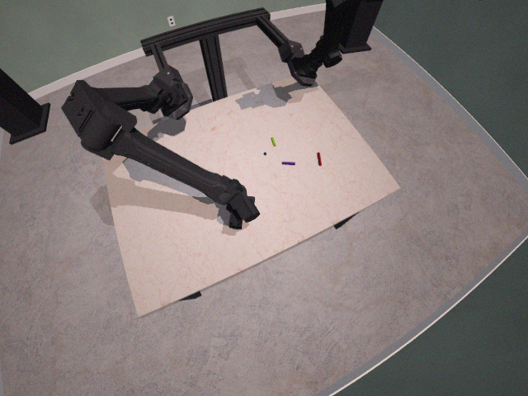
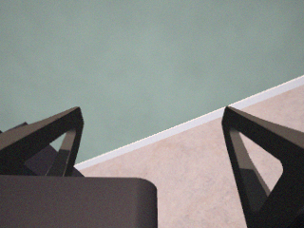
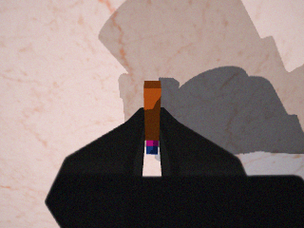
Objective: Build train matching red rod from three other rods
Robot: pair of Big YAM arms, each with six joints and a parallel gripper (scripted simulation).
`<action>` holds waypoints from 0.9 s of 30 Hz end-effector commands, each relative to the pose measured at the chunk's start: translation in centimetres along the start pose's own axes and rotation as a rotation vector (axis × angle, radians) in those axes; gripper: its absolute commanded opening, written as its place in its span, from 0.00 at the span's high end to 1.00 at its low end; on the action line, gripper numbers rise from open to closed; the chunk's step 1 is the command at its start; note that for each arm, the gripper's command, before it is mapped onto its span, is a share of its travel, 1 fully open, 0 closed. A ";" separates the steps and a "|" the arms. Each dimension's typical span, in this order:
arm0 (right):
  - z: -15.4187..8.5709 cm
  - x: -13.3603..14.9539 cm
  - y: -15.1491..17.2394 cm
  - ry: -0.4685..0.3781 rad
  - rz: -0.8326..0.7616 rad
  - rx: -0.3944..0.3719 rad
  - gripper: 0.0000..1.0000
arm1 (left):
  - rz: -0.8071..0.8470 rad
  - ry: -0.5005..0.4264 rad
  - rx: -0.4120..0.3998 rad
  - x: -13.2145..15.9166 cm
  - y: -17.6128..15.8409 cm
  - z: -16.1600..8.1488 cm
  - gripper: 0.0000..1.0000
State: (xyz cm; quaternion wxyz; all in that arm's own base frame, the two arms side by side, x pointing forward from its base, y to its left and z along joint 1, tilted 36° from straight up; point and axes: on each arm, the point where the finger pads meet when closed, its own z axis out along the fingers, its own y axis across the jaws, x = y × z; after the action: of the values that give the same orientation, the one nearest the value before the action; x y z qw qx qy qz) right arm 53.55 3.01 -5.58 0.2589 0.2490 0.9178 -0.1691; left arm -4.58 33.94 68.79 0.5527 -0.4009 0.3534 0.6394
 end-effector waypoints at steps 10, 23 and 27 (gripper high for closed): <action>0.6 0.4 0.4 0.006 -0.023 0.001 0.96 | -0.004 0.007 -0.012 0.0 0.5 -0.3 0.00; 0.6 0.7 0.5 0.006 -0.027 0.000 0.96 | -0.004 0.007 -0.012 0.0 0.5 -0.3 0.00; 0.6 0.8 0.5 0.006 -0.028 0.000 0.96 | -0.004 0.007 -0.012 0.0 0.5 -0.3 0.00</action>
State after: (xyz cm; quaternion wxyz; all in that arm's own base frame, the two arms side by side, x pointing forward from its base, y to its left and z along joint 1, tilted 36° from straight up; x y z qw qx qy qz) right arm 53.55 3.01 -5.58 0.2589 0.2490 0.9178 -0.1691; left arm -4.58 33.94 68.79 0.5527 -0.4009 0.3534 0.6394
